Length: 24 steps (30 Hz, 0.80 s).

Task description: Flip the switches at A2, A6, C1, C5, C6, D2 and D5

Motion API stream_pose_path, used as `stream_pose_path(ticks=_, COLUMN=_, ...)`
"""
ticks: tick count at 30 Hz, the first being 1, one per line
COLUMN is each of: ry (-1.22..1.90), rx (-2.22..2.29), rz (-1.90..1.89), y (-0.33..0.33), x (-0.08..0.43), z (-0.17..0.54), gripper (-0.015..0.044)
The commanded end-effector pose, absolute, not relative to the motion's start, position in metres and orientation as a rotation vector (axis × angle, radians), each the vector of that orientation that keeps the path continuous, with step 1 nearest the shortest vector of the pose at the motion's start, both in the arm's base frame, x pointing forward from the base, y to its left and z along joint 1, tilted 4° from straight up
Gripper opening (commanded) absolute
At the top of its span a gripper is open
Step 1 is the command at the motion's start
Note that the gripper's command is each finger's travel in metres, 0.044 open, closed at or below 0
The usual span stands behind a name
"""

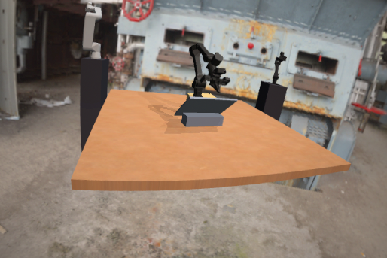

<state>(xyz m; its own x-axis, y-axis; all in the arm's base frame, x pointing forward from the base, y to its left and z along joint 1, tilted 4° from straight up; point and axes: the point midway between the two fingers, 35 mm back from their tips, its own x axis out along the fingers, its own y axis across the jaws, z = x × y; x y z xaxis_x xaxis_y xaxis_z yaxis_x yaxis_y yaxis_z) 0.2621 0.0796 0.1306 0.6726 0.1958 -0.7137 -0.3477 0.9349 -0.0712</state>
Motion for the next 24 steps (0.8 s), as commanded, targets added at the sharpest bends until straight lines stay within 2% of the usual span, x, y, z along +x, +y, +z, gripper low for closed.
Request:
stream_pose_path(ticks=1, ry=0.789, rx=-0.209, rz=0.304, y=0.076, x=0.257, z=0.134, gripper=0.0)
stream_pose_path(ticks=14, ry=0.787, rx=-0.218, rz=0.3, y=-0.032, x=0.311, z=0.156, gripper=0.0)
stream_pose_path(ticks=24, ry=0.81, rx=-0.222, rz=0.297, y=-0.027, x=0.335, z=0.132, gripper=0.0)
